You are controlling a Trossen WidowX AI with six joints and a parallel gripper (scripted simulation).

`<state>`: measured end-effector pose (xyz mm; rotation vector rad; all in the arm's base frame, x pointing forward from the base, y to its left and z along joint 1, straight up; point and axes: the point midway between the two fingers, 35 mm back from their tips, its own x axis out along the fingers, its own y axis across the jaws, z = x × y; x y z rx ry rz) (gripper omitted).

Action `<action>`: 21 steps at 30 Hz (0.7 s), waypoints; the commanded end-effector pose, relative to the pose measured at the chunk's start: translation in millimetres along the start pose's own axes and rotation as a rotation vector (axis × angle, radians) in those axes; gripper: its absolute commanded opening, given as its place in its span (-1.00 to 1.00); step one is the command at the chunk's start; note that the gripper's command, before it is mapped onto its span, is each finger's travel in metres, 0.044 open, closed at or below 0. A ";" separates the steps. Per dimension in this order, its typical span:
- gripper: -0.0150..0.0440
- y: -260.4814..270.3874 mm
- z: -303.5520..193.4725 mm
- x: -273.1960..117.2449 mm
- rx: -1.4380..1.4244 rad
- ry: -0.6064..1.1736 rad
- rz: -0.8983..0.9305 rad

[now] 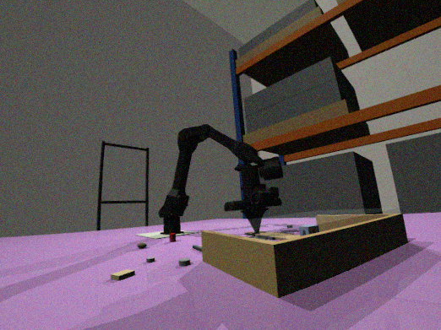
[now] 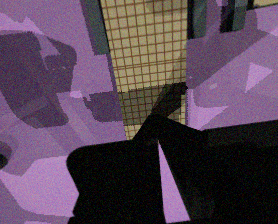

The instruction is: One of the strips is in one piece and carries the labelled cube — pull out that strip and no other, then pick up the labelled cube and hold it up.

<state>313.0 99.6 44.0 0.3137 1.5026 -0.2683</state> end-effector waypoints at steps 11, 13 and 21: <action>-0.49 -4.3 -26.3 6.4 0.003 0.024 -0.017; -0.49 -4.4 -29.3 6.4 0.003 0.024 -0.017; -0.49 -4.7 -41.3 6.2 0.003 0.025 -0.017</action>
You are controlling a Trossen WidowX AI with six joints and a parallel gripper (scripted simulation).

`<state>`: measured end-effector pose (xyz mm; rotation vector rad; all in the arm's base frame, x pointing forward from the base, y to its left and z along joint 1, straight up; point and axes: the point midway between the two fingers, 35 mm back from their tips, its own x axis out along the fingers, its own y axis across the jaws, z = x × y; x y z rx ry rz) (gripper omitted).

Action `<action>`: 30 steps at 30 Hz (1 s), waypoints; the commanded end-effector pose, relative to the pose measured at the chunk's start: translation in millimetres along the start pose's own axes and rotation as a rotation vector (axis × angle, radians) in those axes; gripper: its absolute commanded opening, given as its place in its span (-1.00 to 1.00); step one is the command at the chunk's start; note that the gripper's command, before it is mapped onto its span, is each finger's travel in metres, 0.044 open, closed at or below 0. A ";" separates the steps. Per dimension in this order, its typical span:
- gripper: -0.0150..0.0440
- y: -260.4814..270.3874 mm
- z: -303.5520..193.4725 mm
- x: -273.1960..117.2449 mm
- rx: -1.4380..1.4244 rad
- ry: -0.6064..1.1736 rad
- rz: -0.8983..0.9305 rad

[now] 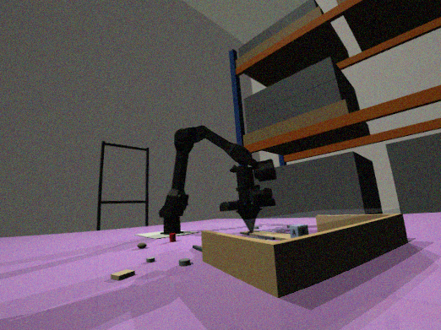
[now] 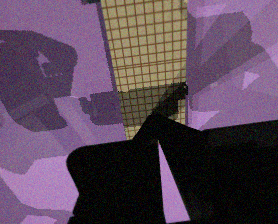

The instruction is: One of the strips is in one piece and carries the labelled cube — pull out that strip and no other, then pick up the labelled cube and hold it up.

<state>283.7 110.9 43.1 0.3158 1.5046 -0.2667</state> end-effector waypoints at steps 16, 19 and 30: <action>-0.49 -5.2 -33.8 6.2 0.002 0.025 -0.019; -0.49 -5.3 -38.2 6.2 0.002 0.025 -0.019; -0.49 -5.8 -53.2 5.9 0.002 0.026 -0.019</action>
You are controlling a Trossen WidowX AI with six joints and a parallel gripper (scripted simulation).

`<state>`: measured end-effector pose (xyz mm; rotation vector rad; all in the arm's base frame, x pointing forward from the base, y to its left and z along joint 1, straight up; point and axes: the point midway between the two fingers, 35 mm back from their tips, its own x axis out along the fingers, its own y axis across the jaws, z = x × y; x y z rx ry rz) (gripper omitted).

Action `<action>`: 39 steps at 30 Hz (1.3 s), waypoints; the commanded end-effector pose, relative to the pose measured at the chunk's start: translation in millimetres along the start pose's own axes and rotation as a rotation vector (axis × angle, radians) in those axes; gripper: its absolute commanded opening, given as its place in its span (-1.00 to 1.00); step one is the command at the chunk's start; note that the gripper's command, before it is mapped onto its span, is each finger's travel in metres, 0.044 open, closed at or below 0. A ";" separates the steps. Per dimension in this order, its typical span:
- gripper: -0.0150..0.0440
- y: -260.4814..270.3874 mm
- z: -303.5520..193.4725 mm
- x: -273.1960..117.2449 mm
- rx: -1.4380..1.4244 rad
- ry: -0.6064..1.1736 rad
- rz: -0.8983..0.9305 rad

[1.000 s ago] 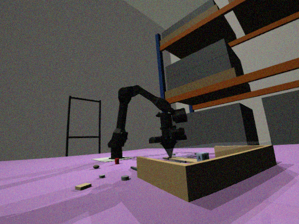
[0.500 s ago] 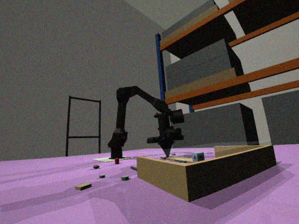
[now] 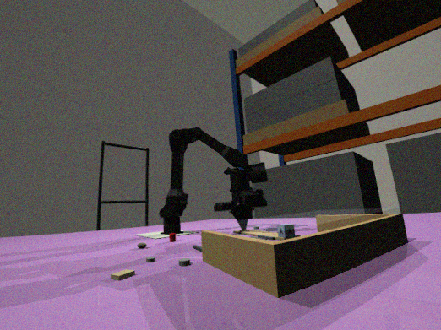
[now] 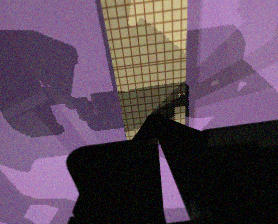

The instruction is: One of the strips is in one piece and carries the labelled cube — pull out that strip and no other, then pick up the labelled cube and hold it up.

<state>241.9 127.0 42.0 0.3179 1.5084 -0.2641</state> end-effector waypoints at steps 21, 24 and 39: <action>0.49 2.4 54.3 -48.2 0.104 0.016 -0.022; 0.75 2.3 68.0 -50.4 0.104 0.015 -0.022; 1.00 0.9 137.4 -61.0 0.103 0.010 -0.022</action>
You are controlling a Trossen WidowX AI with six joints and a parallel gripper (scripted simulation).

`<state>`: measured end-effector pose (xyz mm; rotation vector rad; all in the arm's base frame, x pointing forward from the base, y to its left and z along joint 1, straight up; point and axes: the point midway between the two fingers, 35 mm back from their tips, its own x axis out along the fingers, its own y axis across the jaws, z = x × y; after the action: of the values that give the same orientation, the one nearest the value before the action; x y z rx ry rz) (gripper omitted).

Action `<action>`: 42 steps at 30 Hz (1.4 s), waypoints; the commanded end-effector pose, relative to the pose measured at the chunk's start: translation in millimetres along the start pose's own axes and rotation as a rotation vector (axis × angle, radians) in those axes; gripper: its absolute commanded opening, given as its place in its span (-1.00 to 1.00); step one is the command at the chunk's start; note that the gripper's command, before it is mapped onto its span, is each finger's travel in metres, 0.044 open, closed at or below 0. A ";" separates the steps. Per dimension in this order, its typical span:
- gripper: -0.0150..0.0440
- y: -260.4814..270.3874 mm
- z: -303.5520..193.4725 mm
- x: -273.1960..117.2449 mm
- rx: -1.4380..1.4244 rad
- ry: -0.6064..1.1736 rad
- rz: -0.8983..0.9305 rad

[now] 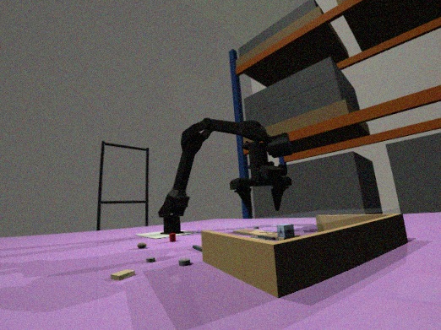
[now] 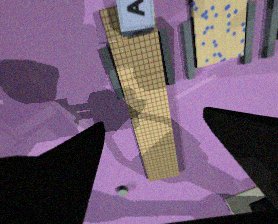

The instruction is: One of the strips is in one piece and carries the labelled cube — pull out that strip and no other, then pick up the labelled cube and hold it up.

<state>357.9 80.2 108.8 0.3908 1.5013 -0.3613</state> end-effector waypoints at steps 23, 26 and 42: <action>0.56 3.4 88.9 5.6 -0.005 0.003 -0.004; 0.36 3.6 89.2 10.5 -0.005 0.003 -0.004; 0.36 3.5 90.0 36.7 -0.005 0.002 -0.004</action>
<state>441.3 41.7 82.2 0.3881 1.4963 -0.3640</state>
